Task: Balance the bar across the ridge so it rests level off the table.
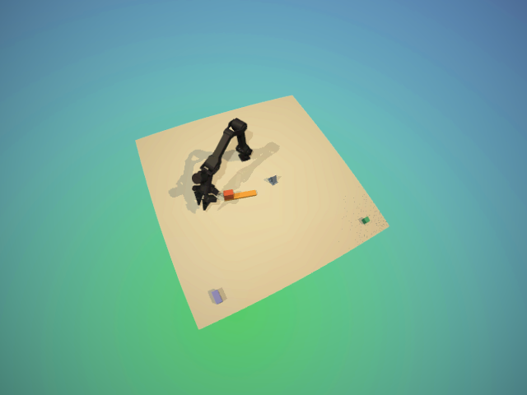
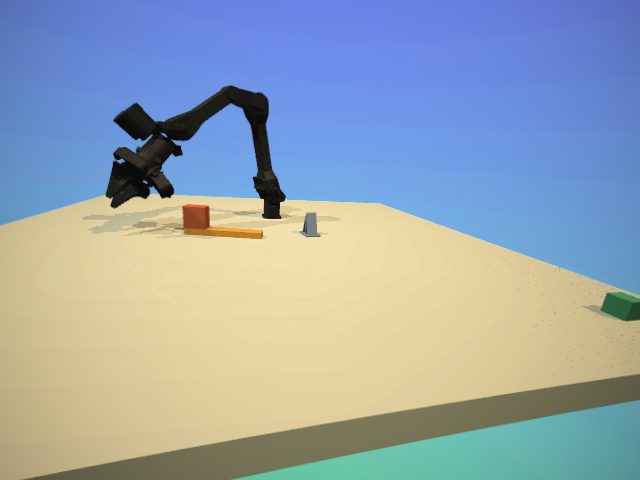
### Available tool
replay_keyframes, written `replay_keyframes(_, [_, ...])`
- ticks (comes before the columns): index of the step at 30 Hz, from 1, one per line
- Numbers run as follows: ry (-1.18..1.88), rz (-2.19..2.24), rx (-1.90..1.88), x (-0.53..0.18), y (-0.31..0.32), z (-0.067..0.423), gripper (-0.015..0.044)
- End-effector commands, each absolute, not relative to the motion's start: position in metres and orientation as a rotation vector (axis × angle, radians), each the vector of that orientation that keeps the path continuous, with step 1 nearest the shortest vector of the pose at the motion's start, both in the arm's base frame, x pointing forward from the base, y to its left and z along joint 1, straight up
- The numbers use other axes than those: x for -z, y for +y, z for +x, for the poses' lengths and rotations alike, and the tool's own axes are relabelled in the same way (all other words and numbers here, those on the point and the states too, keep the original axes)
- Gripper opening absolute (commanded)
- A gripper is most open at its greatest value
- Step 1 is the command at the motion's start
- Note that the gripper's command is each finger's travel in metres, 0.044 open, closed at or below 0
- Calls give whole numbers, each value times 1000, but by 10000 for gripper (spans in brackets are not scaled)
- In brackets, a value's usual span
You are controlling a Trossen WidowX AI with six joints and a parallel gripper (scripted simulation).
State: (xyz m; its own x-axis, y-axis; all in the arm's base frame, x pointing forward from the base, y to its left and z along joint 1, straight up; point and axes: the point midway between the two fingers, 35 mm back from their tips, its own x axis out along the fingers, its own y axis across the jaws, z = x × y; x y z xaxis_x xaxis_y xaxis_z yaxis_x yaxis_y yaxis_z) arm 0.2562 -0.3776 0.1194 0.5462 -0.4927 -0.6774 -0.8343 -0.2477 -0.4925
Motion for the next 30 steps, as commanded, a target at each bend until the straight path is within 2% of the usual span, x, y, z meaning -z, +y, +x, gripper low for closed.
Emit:
replay_keyframes(1, [1075, -1825, -524, -122, -361, 266, 315])
replay_keyframes(16, [1086, -1505, -711, -131, -284, 287, 315])
replay_keyframes(30, [1176, -1241, -895, -152, -207, 279, 315])
